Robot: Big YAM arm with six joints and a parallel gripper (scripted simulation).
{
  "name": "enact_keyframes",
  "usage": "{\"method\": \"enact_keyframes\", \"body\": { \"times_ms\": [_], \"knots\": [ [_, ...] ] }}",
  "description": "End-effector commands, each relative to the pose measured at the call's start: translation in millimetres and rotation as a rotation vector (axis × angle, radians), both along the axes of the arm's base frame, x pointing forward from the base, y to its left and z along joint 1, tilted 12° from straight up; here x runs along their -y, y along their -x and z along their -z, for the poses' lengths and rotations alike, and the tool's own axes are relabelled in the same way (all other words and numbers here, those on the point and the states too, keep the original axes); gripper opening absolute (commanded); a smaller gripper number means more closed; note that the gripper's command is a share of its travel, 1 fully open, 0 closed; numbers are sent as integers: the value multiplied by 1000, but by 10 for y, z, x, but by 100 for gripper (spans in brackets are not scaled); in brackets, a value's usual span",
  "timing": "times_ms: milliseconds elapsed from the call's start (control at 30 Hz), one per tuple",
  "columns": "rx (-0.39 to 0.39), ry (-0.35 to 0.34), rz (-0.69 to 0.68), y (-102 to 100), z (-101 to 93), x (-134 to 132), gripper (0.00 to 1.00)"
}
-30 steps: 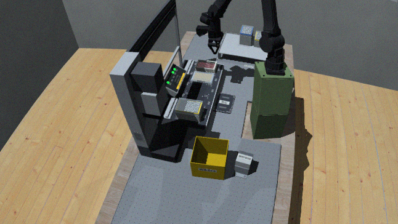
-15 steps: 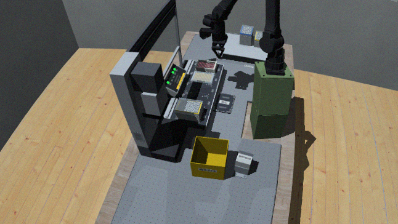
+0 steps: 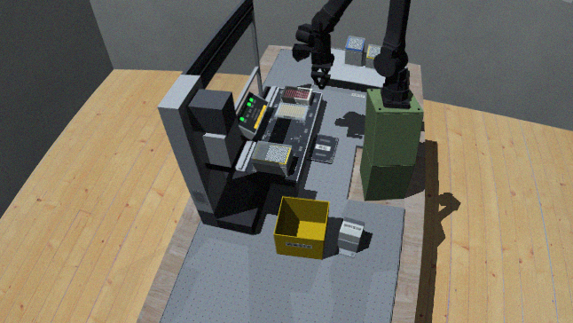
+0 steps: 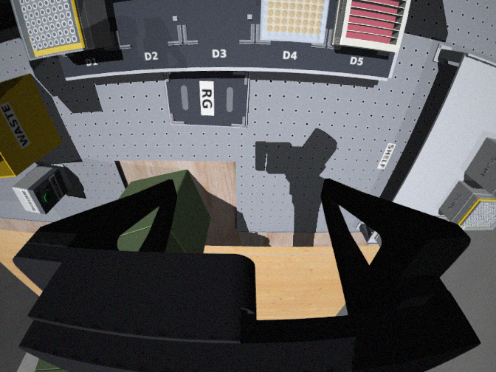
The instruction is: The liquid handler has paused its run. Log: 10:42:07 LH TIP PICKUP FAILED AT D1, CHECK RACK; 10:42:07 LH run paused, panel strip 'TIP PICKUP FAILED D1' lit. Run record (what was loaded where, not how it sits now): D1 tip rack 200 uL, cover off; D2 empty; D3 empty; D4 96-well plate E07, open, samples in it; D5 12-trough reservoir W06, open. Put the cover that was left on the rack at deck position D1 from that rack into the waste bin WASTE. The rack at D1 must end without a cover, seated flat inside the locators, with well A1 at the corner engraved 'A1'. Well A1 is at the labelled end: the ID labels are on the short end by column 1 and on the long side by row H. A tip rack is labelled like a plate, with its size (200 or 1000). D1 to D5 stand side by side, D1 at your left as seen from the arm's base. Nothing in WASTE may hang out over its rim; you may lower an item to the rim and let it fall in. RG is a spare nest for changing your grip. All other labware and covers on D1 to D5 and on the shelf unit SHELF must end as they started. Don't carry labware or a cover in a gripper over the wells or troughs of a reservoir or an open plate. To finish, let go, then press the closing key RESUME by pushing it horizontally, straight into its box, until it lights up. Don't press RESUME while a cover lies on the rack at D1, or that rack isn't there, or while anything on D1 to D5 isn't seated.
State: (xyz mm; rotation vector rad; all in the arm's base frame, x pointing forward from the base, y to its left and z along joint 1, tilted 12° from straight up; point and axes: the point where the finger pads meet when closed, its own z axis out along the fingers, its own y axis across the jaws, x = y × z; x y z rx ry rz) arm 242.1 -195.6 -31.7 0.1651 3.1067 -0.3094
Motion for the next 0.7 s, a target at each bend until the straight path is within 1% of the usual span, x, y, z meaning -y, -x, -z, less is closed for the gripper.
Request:
{"method": "enact_keyframes", "body": {
  "times_ms": [0, 100, 167, 367, 400, 433, 467, 533, 567, 600, 667],
  "knots": [
    [36, 21, 16, -38, -139, -117, 100],
    [36, 21, 16, 24, -141, -254, 100],
    [36, 21, 16, 24, -141, -254, 100],
    [35, 20, 16, 146, -147, -523, 100],
    [35, 19, 16, 146, -146, -522, 100],
    [35, 19, 16, 145, -146, -524, 100],
    [70, 35, 16, -36, -257, -438, 100],
    [86, 44, 40, -40, -269, -357, 100],
    [78, 39, 40, 3, -239, -380, 100],
    [28, 14, 38, 174, -33, -459, 100],
    [24, 13, 16, 174, 67, -441, 100]
  ]
}}
